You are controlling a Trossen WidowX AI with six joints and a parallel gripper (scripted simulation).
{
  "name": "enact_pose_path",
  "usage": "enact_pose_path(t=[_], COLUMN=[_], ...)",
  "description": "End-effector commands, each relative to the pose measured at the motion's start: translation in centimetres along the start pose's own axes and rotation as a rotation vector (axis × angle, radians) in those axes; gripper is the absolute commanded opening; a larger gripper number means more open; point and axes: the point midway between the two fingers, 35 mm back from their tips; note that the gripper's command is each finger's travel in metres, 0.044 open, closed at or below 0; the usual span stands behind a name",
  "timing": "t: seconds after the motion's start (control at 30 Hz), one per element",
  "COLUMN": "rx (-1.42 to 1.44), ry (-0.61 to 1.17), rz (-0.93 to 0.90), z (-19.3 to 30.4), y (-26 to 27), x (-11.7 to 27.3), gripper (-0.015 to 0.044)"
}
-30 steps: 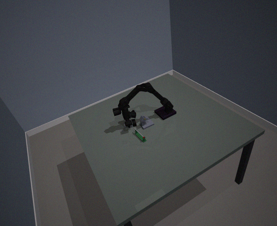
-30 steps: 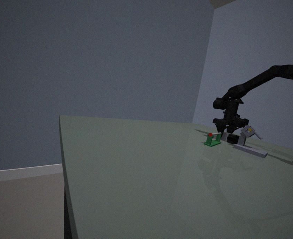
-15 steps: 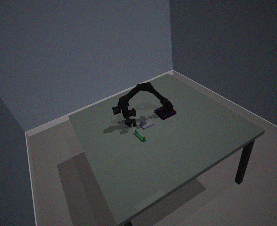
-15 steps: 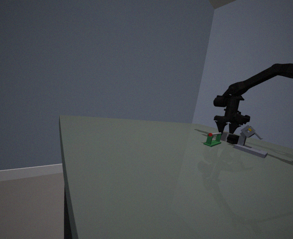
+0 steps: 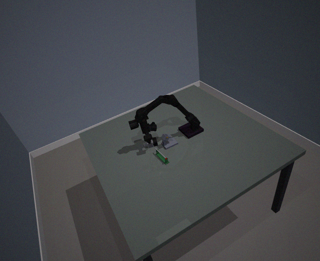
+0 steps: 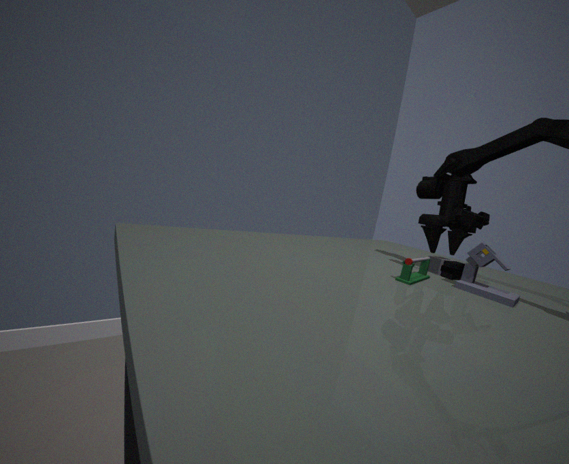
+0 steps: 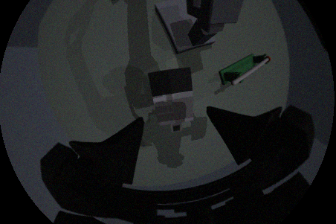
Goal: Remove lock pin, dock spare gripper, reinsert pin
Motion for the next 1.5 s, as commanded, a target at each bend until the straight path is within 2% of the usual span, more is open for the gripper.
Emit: enact_pose_path(t=[0.0, 0.53, 0.9, 1.0, 1.23, 1.47], rx=[0.000, 0.000, 0.000, -0.018, -0.650, -1.321], ry=[0.000, 0.000, 0.000, -0.001, 0.122, 0.228], rz=[0.000, 0.000, 0.000, 0.000, 0.035, 0.161], z=[0.0, 0.0, -0.3, -0.2, -0.3, -0.6], y=[0.0, 0.0, 0.0, 0.0, 0.0, -0.1], x=[0.0, 0.1, 5.6, 5.1, 5.6, 6.1], gripper=[0.0440, 0.0440, 0.0440, 0.0440, 0.0440, 0.0440])
Point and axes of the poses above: the point midway between the two fingers, 35 mm back from their tips, its own x axis back along the fingers, its own y axis across the jaws, z = x × y, and after that the axes turned 8 degrees about x, right-handed
